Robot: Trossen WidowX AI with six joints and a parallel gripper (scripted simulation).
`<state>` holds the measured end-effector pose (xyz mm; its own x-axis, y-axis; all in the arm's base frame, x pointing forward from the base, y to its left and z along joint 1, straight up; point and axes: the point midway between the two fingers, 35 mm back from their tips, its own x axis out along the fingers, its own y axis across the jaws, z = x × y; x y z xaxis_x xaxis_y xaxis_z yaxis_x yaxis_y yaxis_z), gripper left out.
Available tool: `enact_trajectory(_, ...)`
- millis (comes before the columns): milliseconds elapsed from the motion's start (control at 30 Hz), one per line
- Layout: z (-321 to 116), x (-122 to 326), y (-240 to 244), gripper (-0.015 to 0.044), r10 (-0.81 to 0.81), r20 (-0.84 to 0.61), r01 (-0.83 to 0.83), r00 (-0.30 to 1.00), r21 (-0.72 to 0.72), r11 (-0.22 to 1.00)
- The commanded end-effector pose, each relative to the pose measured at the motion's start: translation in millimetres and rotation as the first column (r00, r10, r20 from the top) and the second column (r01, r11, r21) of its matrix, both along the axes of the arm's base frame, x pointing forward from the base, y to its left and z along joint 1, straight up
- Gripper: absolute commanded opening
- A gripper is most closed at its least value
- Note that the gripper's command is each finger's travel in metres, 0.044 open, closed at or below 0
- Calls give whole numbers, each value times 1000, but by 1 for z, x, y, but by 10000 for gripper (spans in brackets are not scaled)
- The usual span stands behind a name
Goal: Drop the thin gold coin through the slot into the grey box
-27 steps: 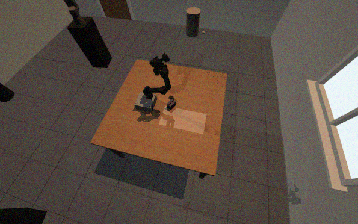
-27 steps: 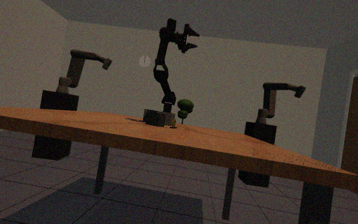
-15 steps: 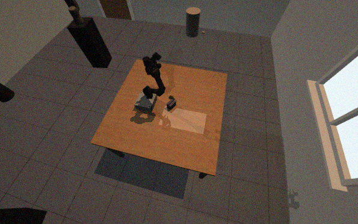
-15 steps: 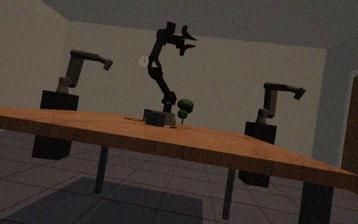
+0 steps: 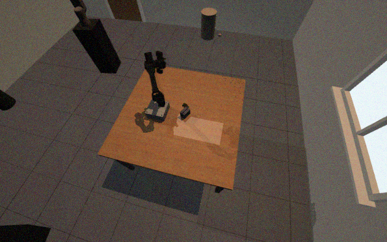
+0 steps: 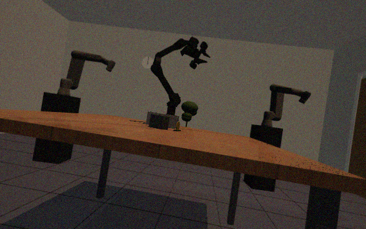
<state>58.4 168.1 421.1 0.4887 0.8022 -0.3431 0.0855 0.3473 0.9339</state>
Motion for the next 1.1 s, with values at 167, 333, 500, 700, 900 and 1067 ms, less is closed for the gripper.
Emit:
enact_trajectory(167, -92, 58, 44, 161, -77, 141, 136, 987, -476, 869)
enact_trajectory(333, -144, 102, 39, 161, -99, 111, 148, 989, -664, 733)
enact_trajectory(500, -196, 143, 15, 161, -125, 19, 91, 992, -799, 595)
enact_trajectory(700, -258, 179, -33, 161, -171, -152, -52, 973, -875, 482)
enact_trajectory(900, -315, 195, -88, 161, -217, -354, -221, 910, -855, 469)
enact_trajectory(1067, -344, 195, -119, 161, -230, -466, -303, 855, -807, 508)
